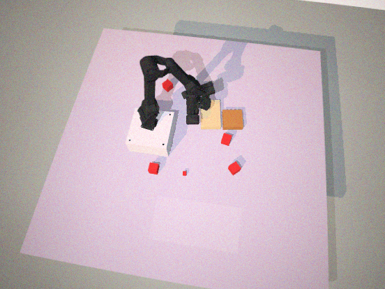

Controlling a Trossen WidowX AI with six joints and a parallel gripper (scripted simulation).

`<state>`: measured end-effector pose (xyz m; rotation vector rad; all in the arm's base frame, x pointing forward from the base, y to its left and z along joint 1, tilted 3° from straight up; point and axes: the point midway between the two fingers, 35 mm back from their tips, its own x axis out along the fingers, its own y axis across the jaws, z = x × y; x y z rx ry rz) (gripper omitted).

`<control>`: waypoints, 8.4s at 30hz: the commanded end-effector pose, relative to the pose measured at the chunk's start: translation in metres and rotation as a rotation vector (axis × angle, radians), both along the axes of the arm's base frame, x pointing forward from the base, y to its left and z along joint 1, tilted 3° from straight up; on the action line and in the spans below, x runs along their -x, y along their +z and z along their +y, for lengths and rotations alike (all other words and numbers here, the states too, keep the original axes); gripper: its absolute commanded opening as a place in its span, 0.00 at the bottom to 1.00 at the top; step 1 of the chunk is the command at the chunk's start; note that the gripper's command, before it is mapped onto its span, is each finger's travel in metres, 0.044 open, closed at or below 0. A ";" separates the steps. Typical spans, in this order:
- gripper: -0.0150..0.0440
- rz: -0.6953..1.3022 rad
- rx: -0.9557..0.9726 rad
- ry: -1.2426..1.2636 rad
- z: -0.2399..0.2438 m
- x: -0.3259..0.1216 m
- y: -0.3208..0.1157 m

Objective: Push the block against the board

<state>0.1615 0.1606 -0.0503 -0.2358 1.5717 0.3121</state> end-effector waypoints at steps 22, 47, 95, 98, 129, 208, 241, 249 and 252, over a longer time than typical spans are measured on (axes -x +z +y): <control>0.25 0.000 0.004 -0.002 -0.015 -0.001 0.054; 0.25 -0.002 0.005 -0.003 -0.022 -0.034 -0.002; 0.25 0.000 0.006 -0.003 -0.028 -0.016 -0.002; 0.25 0.000 0.006 -0.003 -0.030 -0.011 -0.003; 0.25 -0.037 -0.017 0.603 0.022 -0.045 0.060; 0.25 -0.089 -0.048 1.803 0.129 -0.075 0.005; 0.25 -0.091 -0.051 1.798 0.151 -0.061 0.062; 0.25 -0.077 -0.031 1.576 0.037 -0.130 0.056; 0.25 -0.070 -0.025 1.481 -0.014 -0.143 0.053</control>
